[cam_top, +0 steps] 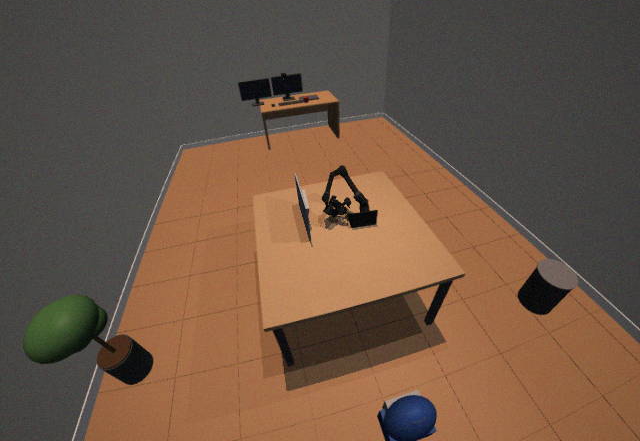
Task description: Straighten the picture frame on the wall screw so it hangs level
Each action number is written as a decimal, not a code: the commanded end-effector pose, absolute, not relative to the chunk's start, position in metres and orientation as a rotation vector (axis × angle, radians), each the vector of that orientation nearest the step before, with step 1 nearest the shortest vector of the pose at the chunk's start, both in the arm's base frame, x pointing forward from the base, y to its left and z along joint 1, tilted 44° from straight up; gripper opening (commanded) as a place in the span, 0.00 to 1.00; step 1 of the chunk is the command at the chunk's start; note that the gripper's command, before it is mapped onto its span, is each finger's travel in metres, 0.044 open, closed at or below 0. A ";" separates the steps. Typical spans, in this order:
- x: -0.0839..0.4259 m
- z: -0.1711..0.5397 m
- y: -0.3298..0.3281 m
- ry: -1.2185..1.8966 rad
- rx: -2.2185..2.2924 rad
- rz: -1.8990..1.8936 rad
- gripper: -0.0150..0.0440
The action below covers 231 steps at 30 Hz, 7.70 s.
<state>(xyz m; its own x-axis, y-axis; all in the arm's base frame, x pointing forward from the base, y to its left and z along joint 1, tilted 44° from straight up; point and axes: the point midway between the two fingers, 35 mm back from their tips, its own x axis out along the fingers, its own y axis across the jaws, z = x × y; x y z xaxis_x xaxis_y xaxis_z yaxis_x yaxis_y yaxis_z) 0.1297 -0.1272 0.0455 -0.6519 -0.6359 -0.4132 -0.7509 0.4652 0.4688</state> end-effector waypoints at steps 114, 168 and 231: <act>0.209 0.208 -0.022 0.051 0.360 -0.057 0.69; 0.287 0.171 -0.050 0.047 0.358 -0.056 0.69; 0.407 0.166 -0.056 0.040 0.358 -0.055 0.69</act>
<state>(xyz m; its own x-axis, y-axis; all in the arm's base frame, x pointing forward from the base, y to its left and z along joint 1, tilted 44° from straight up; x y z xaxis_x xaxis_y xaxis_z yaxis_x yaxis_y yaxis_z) 0.4038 -0.0549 0.1667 0.9978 -0.0436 -0.0489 0.0579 0.9371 0.3442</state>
